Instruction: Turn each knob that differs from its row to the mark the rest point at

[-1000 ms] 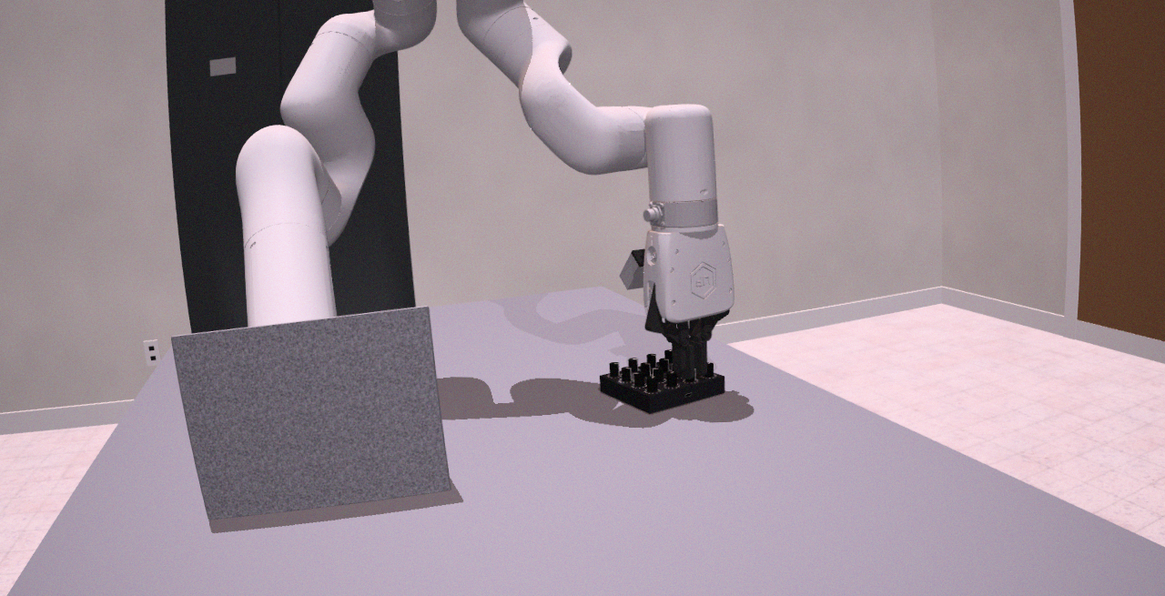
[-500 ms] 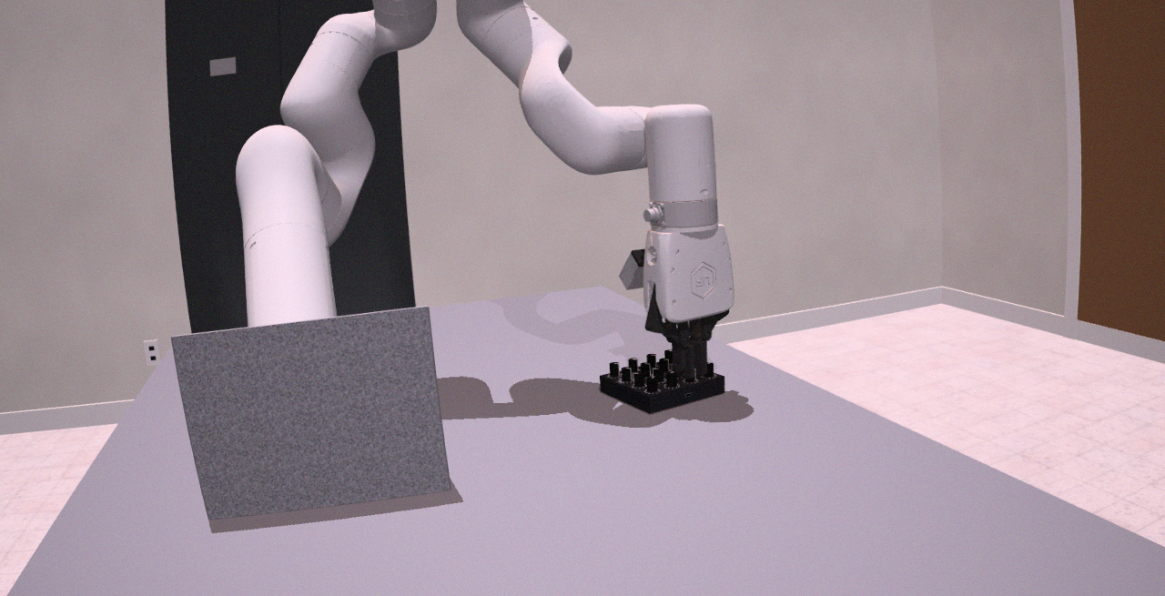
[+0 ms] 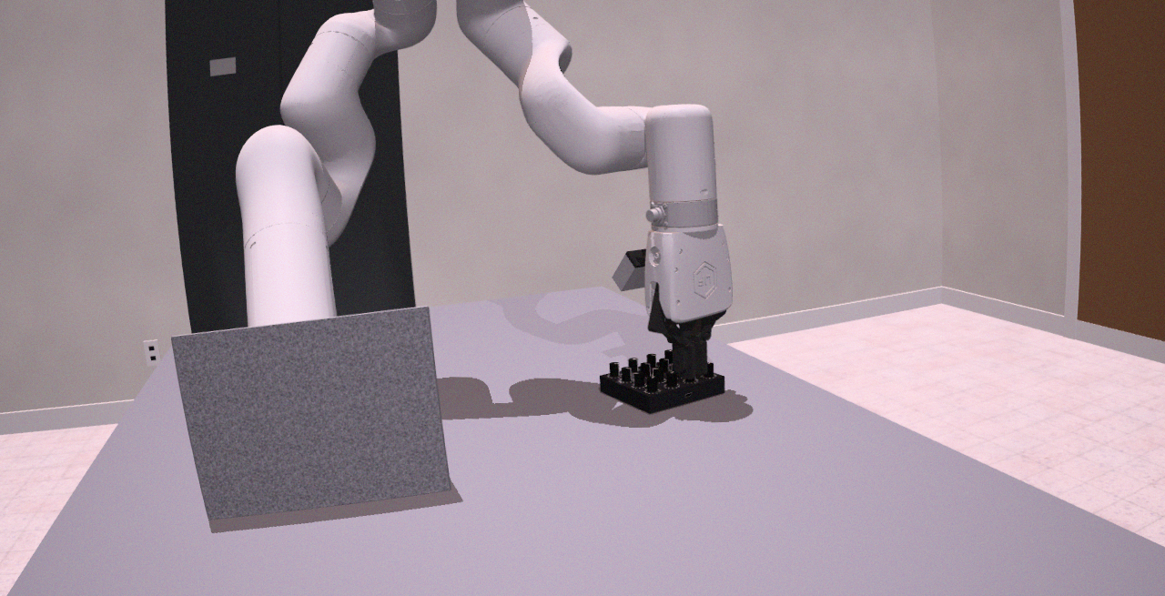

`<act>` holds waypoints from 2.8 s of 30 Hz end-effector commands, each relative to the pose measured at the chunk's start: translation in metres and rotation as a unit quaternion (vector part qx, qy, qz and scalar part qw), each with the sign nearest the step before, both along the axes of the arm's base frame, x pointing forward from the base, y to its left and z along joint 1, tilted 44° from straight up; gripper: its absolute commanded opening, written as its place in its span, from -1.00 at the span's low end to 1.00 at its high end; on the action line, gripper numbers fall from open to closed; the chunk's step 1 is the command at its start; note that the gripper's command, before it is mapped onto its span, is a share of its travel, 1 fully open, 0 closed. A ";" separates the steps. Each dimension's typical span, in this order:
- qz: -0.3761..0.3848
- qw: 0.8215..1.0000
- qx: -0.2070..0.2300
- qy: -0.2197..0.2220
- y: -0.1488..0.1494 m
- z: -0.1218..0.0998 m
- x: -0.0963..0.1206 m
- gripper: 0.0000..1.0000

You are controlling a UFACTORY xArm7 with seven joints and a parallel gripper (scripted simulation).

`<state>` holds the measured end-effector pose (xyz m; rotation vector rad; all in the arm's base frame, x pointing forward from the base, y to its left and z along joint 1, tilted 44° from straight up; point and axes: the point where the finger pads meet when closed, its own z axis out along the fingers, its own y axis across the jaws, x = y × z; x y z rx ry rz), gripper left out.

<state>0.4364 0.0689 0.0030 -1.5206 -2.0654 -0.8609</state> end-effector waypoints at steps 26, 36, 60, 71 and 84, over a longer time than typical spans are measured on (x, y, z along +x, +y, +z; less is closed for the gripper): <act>0.191 0.963 -0.006 -0.191 -0.002 0.001 0.001 -0.84; 0.264 0.928 -0.008 -0.262 -0.002 0.001 0.001 -0.84; 0.414 0.813 -0.013 -0.408 -0.002 0.001 0.001 -0.84; 0.442 0.784 -0.014 -0.436 -0.002 0.001 0.001 -0.84; 0.454 0.770 -0.014 -0.447 -0.002 0.001 0.001 -0.84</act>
